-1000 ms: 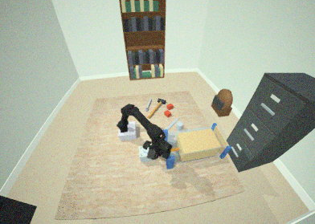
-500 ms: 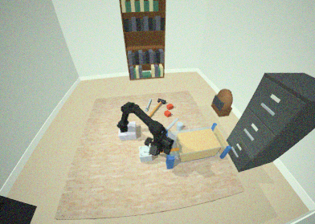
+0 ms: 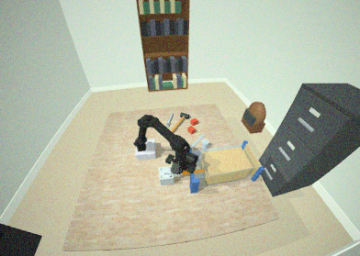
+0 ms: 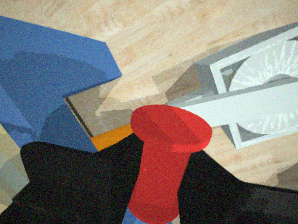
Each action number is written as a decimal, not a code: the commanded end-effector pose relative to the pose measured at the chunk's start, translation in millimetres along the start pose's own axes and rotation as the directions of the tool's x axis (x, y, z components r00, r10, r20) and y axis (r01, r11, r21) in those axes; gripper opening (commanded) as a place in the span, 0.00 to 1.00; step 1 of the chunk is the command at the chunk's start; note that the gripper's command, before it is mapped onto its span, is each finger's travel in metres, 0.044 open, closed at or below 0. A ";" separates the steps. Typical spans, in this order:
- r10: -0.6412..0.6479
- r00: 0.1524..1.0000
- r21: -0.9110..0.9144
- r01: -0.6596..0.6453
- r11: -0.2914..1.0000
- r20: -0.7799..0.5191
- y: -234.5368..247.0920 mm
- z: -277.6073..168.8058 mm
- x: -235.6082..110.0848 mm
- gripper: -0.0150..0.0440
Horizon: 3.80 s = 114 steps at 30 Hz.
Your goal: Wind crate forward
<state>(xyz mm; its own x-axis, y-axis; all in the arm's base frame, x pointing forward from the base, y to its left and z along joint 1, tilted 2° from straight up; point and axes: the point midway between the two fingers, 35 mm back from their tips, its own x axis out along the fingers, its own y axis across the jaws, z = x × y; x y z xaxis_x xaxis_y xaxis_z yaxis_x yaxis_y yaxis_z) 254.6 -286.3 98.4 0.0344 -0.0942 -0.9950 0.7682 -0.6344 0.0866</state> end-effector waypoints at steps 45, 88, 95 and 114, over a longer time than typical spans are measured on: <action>-0.038 0.999 -0.024 0.037 0.999 -0.030 -73.7 -54.3 -0.8 0.25; -0.043 0.999 -0.024 0.042 0.999 -0.029 -140.1 -41.1 -2.5 0.25; -0.043 0.999 -0.024 0.043 0.999 -0.028 -149.7 -34.4 -2.6 0.25; -0.045 0.999 -0.025 0.044 0.999 -0.026 -170.6 -12.3 -2.9 0.25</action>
<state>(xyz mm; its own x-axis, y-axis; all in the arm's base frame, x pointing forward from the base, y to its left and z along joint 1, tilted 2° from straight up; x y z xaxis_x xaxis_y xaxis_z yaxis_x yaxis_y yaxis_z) 144.1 -165.7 88.0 0.0459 -0.0406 -0.9981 0.7929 -0.6063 0.0611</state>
